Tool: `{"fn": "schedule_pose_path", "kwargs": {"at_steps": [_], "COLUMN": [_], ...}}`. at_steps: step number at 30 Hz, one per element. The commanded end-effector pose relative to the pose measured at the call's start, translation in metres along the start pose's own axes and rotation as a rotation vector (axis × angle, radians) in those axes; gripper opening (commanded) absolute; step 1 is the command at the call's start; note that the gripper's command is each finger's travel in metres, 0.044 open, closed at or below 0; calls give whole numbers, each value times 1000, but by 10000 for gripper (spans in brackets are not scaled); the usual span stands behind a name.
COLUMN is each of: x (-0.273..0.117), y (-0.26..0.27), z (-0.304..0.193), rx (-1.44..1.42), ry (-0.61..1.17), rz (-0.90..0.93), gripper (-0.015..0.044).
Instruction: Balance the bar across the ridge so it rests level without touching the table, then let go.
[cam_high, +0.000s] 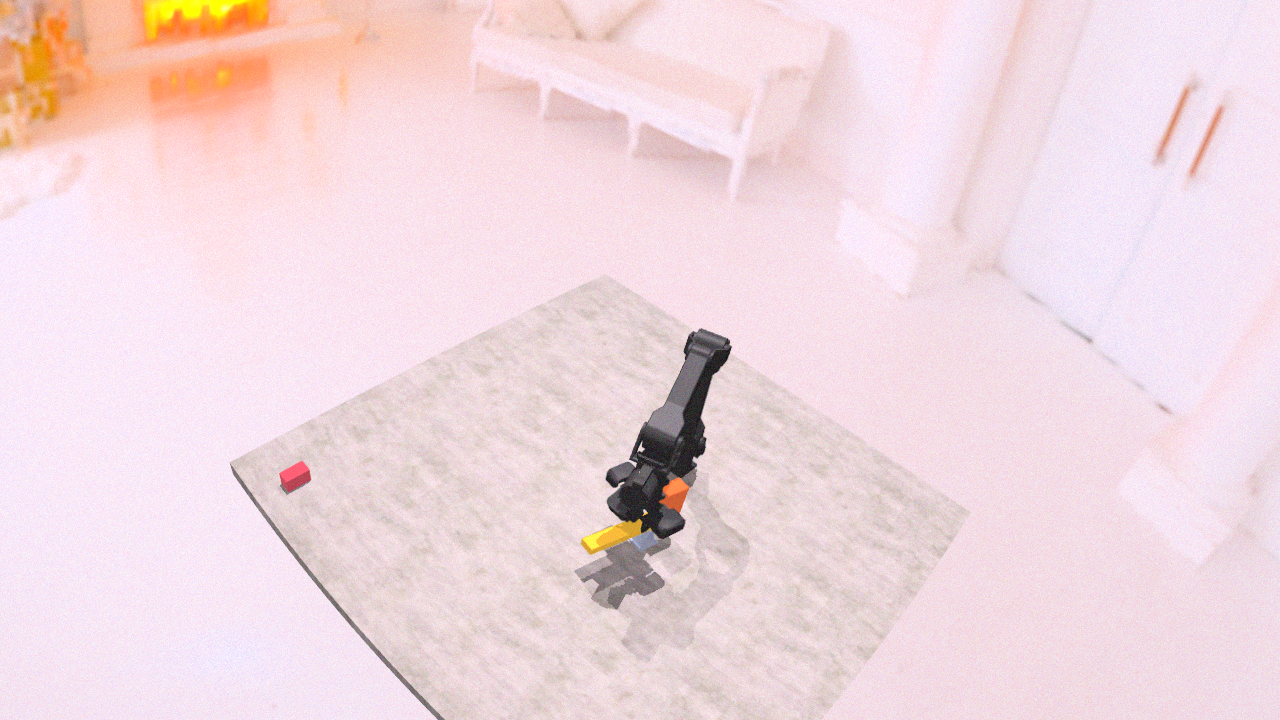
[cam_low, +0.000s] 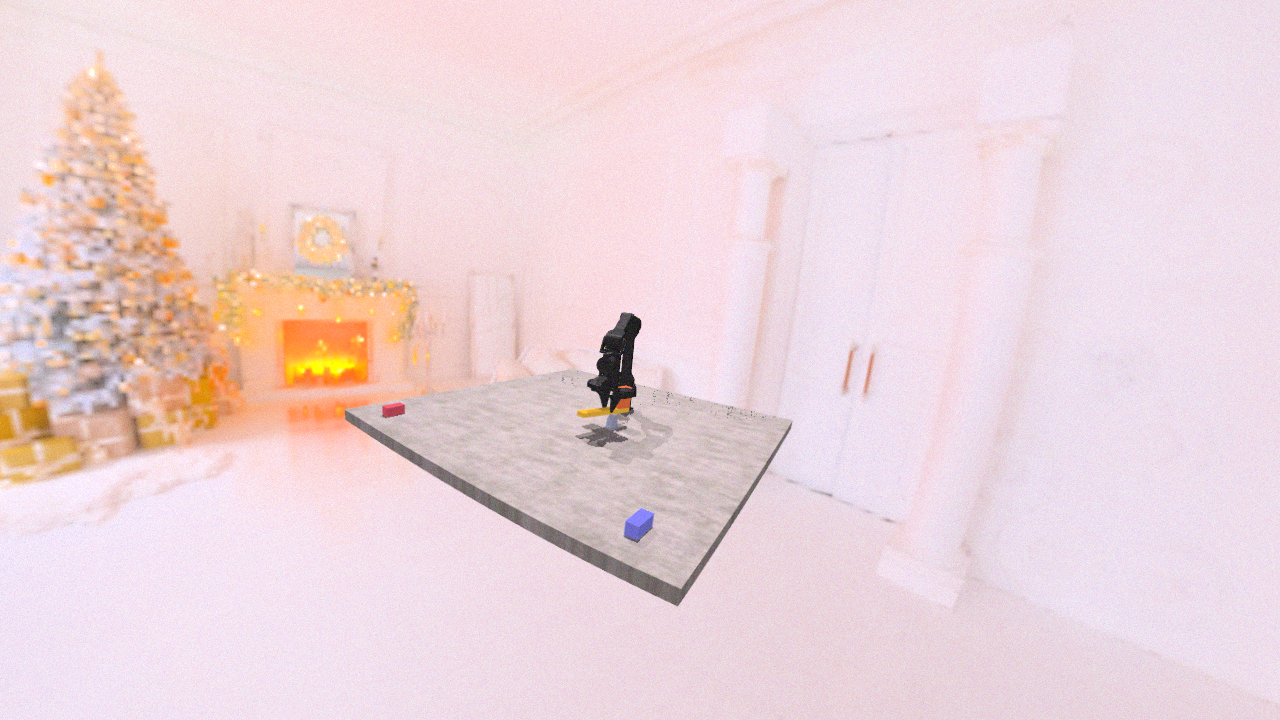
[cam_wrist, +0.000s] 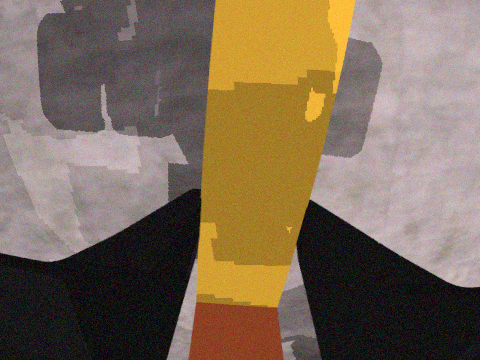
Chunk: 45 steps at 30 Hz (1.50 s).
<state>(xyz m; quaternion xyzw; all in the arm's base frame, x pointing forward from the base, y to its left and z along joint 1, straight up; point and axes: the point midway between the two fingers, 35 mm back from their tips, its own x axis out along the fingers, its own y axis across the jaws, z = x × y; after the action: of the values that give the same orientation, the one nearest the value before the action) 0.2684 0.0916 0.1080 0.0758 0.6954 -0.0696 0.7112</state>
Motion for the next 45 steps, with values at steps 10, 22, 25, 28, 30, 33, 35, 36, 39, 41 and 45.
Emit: {"fn": "schedule_pose_path", "kwargs": {"at_steps": [10, 22, 25, 28, 30, 33, 35, 36, 39, 41, 45], "x": [1, 2, 3, 3, 3, 3, 3, 4, 4, 4, 4], "y": [0, 0, 0, 0, 0, 0, 0, 0, 0, 0, 0], "z": [0, 0, 0, 0, 0, 0, 0, 0, 0, 0, -1], "rx": [3, 3, 3, 3, 3, 3, 3, 3, 3, 3, 3], "ry": [1, 1, 1, 1, 1, 1, 1, 1, 1, 1, 1], "rz": [1, 1, 1, 1, 1, 1, 1, 1, 1, 1, 1], "gripper": [0, 0, 0, 0, 0, 0, 0, 0, 0, 0, 0]}}
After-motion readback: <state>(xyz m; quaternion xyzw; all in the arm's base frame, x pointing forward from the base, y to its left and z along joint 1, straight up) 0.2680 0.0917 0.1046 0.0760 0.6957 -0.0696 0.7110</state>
